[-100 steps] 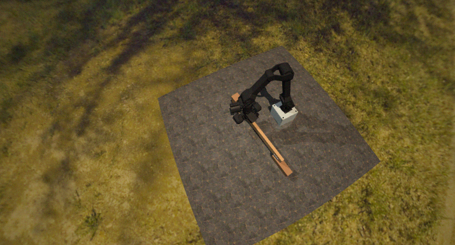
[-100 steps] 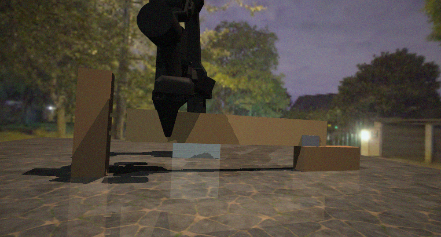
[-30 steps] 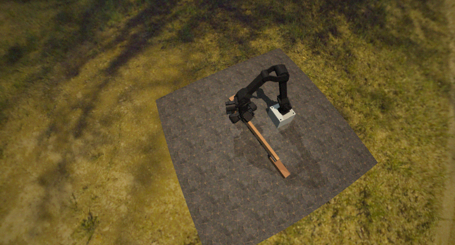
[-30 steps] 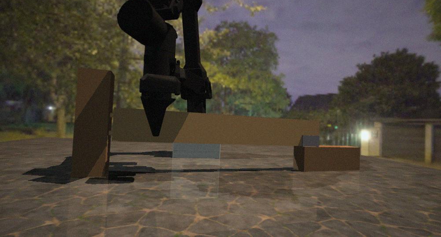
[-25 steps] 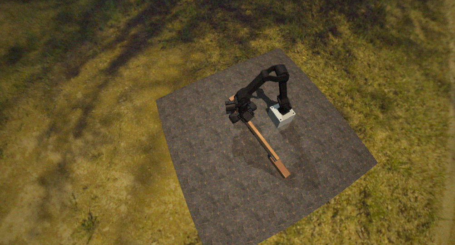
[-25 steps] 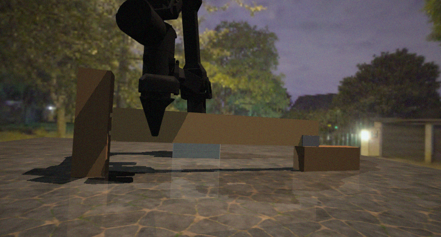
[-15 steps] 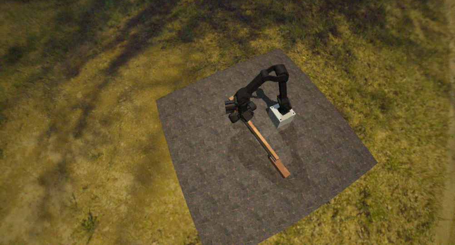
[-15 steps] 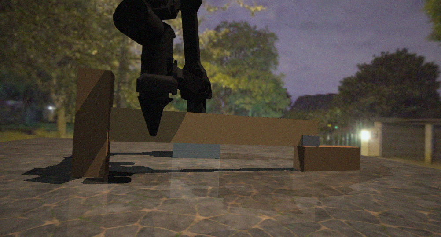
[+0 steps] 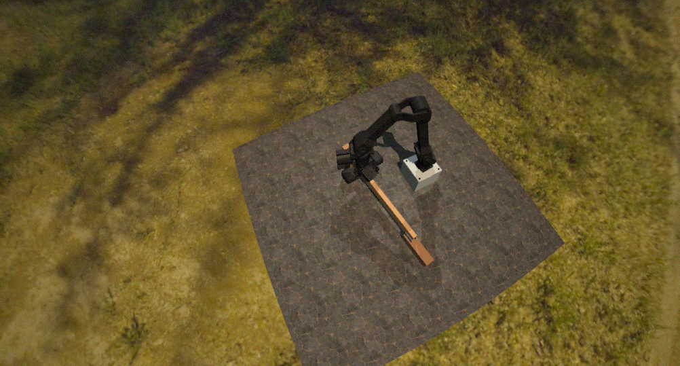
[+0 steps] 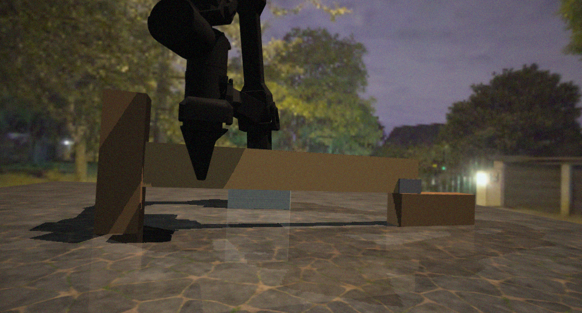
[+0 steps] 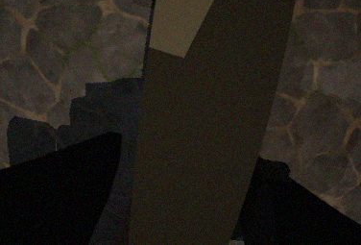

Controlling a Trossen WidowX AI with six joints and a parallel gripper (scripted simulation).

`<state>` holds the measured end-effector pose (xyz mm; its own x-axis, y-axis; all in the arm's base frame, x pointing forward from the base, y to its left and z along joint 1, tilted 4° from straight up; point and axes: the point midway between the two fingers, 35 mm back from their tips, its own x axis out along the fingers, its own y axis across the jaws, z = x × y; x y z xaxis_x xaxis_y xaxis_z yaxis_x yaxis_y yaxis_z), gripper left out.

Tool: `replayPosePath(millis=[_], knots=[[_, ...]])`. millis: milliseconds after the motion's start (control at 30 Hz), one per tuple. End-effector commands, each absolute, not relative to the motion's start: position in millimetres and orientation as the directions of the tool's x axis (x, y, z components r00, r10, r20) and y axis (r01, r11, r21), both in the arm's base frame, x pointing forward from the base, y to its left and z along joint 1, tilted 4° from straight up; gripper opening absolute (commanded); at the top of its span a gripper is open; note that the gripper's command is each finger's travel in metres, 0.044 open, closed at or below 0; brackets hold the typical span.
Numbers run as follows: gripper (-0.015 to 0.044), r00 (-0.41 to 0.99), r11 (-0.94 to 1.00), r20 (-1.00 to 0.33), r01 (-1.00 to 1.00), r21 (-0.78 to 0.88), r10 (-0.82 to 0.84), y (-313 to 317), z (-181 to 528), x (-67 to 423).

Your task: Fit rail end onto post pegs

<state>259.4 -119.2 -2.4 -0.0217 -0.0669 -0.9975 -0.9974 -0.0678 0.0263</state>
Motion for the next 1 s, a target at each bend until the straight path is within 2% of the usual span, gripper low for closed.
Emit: replayPosePath(millis=[0,200,333,500,967], knots=[[0.0289,-0.019,-0.068,-0.998,-0.997,0.024,-0.068,-119,-2,260],[0.0440,-0.019,-0.068,-0.998,-0.997,0.024,-0.068,-119,-2,260],[0.0440,-0.019,-0.068,-0.998,-0.997,0.023,-0.068,-118,-1,260],[0.0440,-0.014,-0.072,-0.998,-0.997,0.018,-0.066,-87,26,258],[0.0440,-0.014,-0.072,-0.998,-0.997,0.018,-0.066,-87,26,258]])
